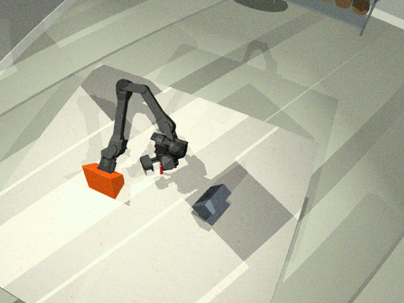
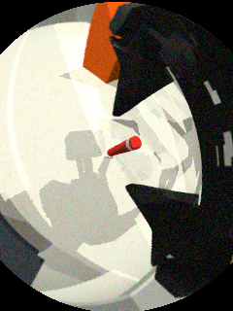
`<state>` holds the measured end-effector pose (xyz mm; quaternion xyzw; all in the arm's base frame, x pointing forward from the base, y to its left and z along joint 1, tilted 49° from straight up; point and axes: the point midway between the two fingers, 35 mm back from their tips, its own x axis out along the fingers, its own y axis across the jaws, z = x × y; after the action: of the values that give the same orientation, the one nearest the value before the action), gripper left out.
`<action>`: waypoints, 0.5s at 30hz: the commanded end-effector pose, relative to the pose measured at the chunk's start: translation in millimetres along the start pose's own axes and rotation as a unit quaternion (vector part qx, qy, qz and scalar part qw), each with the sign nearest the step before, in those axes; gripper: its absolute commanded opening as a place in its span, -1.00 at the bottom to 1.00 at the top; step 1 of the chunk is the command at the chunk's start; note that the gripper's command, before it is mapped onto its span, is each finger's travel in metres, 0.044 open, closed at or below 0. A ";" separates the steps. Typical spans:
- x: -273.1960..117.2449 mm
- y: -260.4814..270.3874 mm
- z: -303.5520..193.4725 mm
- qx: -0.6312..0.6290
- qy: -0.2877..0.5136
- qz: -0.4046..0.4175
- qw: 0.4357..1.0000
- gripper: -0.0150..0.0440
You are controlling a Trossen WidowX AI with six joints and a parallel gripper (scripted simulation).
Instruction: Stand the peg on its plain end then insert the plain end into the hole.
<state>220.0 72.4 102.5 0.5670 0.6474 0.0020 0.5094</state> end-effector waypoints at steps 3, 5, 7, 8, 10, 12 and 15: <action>12.1 -2.9 -3.4 0.005 0.006 0.000 1.000 1.00; 15.3 -2.9 -4.0 0.005 0.006 0.000 1.000 1.00; 18.1 -2.9 -4.5 0.005 0.007 0.001 1.000 1.00; 18.8 -2.9 -4.7 0.005 0.007 0.001 1.000 1.00; 19.1 -2.9 -4.8 0.005 0.007 0.001 1.000 1.00; 19.1 -2.9 -4.8 0.005 0.007 0.001 1.000 1.00; 19.1 -2.9 -4.8 0.005 0.007 0.001 1.000 1.00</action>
<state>220.5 86.5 92.8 0.5684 0.6478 0.0051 0.5071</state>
